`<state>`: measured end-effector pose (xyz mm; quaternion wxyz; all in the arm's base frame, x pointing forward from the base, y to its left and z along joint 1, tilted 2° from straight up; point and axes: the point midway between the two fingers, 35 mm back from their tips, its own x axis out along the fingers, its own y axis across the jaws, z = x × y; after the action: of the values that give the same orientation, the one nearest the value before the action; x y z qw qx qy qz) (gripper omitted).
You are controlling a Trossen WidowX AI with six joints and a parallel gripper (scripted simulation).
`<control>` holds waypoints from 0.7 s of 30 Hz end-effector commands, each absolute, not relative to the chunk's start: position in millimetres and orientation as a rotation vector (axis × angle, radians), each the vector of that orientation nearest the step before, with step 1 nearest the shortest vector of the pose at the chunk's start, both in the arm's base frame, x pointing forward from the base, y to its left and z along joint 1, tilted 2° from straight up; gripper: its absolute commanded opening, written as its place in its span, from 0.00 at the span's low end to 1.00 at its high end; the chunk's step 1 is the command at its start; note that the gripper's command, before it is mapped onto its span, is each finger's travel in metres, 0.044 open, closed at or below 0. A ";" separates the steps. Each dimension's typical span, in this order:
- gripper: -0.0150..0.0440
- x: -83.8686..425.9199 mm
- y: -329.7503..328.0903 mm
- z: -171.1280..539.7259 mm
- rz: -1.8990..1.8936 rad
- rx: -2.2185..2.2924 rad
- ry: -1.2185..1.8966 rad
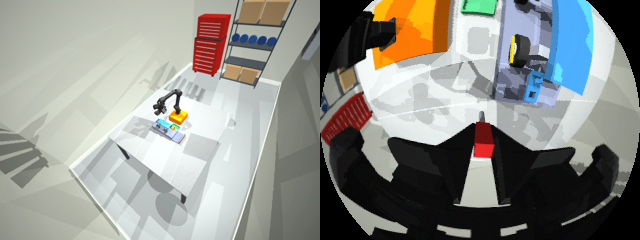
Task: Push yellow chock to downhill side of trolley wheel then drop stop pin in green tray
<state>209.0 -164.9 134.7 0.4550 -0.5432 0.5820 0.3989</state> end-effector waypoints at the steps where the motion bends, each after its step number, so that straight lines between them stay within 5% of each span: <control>1: 0.25 202.2 -163.3 135.8 0.981 -1.347 1.430; 21: 0.25 213.2 -100.0 123.4 0.984 -1.343 1.425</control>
<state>213.7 -109.4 124.2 0.4574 -0.5444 0.5771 0.4017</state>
